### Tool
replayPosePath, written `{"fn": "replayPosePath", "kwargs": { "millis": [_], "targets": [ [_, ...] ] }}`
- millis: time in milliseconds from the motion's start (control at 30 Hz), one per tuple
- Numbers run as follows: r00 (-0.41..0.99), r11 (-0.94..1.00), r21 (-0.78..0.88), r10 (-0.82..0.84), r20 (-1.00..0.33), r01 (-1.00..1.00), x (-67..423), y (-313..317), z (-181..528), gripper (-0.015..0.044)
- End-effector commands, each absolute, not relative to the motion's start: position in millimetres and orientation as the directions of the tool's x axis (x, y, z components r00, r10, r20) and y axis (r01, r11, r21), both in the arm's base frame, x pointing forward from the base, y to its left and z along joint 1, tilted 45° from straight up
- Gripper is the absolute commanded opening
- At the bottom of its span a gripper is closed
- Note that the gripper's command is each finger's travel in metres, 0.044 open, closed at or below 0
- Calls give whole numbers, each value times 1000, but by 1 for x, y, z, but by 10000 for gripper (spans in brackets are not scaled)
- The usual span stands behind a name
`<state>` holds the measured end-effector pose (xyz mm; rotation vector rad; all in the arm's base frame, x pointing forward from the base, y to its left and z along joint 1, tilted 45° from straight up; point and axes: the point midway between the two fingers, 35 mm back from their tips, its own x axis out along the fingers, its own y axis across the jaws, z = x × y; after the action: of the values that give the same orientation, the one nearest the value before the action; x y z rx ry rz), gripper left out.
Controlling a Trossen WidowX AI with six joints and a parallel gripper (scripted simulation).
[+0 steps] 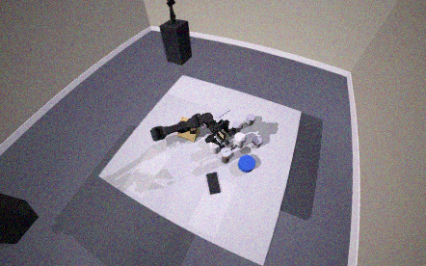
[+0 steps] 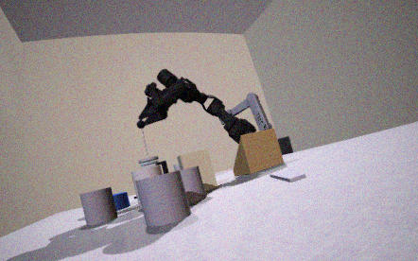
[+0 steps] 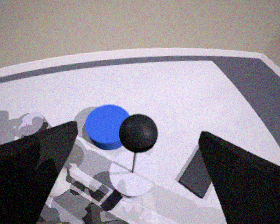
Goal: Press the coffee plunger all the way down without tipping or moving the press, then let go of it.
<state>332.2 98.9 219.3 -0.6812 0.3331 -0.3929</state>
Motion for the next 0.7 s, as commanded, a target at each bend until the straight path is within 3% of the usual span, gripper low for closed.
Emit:
{"fn": "replayPosePath", "kwargs": {
  "millis": [0, 133, 533, 667],
  "targets": [
    [878, 708, -666, -449, -168, 235, 339, 96, 218, 440],
    [878, 708, -666, -449, -166, 236, 343, 93, 217, 440],
    [878, 708, -666, -449, -166, 236, 343, 93, 217, 125],
    [878, 708, -666, -449, -166, 236, 343, 93, 217, 117]
  ]
}}
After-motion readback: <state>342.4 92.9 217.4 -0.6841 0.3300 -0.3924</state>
